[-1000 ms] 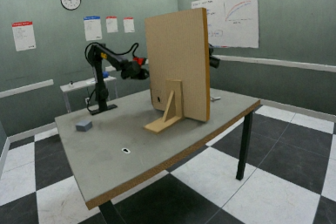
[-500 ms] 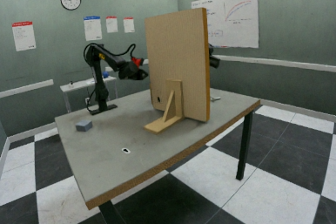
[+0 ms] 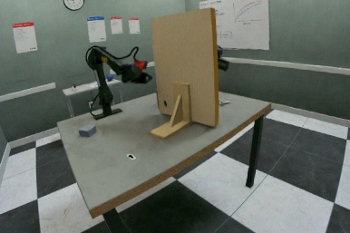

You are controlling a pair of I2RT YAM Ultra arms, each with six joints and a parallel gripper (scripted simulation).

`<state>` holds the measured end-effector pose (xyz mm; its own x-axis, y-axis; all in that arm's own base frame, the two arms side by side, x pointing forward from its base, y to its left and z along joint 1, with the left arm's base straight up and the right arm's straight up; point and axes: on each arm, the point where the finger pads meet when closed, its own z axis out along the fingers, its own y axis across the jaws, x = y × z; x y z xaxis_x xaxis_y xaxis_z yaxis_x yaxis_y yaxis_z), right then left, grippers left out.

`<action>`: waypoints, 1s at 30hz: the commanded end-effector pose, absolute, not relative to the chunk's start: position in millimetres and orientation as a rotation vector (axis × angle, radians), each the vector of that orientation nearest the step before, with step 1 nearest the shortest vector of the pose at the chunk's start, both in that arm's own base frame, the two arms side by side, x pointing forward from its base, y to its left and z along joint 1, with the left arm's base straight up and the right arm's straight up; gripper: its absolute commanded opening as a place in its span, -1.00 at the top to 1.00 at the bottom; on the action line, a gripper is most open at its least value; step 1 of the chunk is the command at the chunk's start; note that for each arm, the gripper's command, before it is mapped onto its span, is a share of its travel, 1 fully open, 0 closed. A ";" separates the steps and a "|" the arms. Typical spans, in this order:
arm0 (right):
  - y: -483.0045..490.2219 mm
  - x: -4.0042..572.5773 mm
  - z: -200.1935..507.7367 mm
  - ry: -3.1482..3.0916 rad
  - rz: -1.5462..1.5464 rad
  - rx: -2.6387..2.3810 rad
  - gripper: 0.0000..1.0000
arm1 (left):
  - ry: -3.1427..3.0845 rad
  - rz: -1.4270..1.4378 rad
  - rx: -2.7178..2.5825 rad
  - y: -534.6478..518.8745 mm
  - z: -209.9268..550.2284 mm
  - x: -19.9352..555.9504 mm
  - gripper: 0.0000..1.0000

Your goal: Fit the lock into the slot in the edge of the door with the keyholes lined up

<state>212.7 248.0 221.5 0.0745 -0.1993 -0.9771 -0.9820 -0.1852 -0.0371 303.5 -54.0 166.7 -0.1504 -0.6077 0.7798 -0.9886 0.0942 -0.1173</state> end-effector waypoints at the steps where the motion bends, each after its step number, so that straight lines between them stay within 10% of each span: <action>1: 251.0 203.0 225.9 1.198 1.205 -1.531 0.72 | -1.828 0.886 1.546 -58.0 171.8 300.8 -1.00; 30: 249.3 210.6 224.3 1.212 1.190 -1.526 1.00 | -1.828 0.886 1.546 -58.0 171.8 300.8 -1.00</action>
